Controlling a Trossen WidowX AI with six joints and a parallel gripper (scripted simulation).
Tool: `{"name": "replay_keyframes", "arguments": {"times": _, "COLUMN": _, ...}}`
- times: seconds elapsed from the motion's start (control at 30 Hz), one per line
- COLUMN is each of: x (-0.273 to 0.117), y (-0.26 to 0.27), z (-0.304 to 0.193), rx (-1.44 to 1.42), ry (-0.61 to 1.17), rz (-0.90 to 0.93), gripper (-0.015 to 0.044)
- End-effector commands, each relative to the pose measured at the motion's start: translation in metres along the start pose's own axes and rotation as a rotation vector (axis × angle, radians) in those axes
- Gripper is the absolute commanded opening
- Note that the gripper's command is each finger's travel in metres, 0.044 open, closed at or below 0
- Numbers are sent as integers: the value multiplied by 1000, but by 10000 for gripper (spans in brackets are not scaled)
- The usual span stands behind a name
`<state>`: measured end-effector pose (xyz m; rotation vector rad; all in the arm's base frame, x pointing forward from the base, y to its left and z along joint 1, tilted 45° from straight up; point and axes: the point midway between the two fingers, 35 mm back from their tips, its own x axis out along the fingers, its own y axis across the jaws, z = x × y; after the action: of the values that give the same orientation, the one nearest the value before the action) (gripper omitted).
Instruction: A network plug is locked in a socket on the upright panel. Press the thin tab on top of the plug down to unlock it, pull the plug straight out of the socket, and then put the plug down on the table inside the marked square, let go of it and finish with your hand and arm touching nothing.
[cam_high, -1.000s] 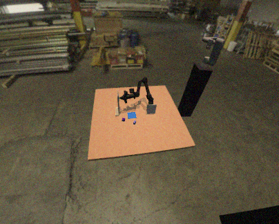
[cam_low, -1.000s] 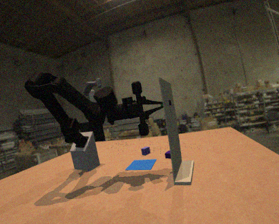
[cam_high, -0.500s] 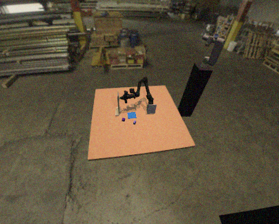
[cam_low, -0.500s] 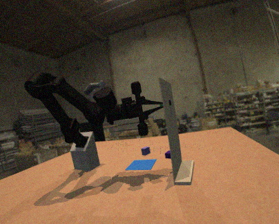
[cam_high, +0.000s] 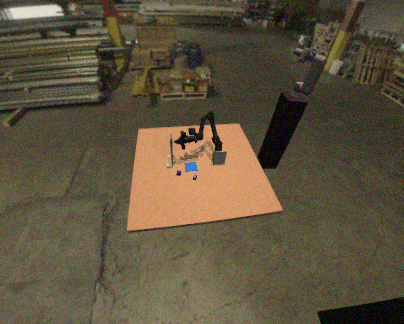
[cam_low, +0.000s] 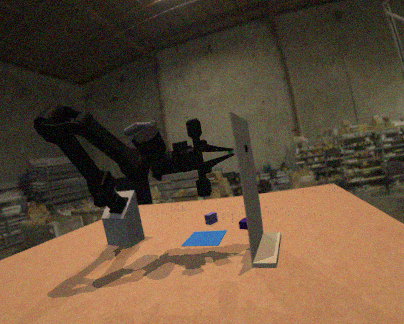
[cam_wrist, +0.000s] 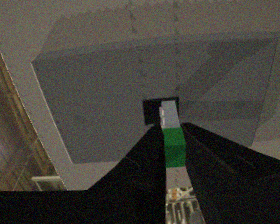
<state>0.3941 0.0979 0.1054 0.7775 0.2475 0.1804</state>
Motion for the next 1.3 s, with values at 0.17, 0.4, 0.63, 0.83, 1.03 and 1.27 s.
{"name": "replay_keyframes", "arguments": {"times": 0.17, "x": -6, "y": 0, "z": -2, "rx": -2, "ry": 0, "rz": -2, "gripper": 0}}
{"name": "replay_keyframes", "arguments": {"times": 0.4, "x": -10, "y": 0, "z": -3, "rx": -2, "ry": 0, "rz": -2, "gripper": 0}}
{"name": "replay_keyframes", "arguments": {"times": 0.63, "x": -14, "y": 0, "z": -5, "rx": -2, "ry": 0, "rz": -2, "gripper": 0}}
{"name": "replay_keyframes", "arguments": {"times": 0.83, "x": -17, "y": -1, "z": -6, "rx": -2, "ry": 0, "rz": -2, "gripper": 0}}
{"name": "replay_keyframes", "arguments": {"times": 1.03, "x": -21, "y": -1, "z": -7, "rx": -2, "ry": 0, "rz": -2, "gripper": 0}}
{"name": "replay_keyframes", "arguments": {"times": 1.27, "x": -25, "y": -1, "z": -8, "rx": -1, "ry": 0, "rz": -2, "gripper": 0}}
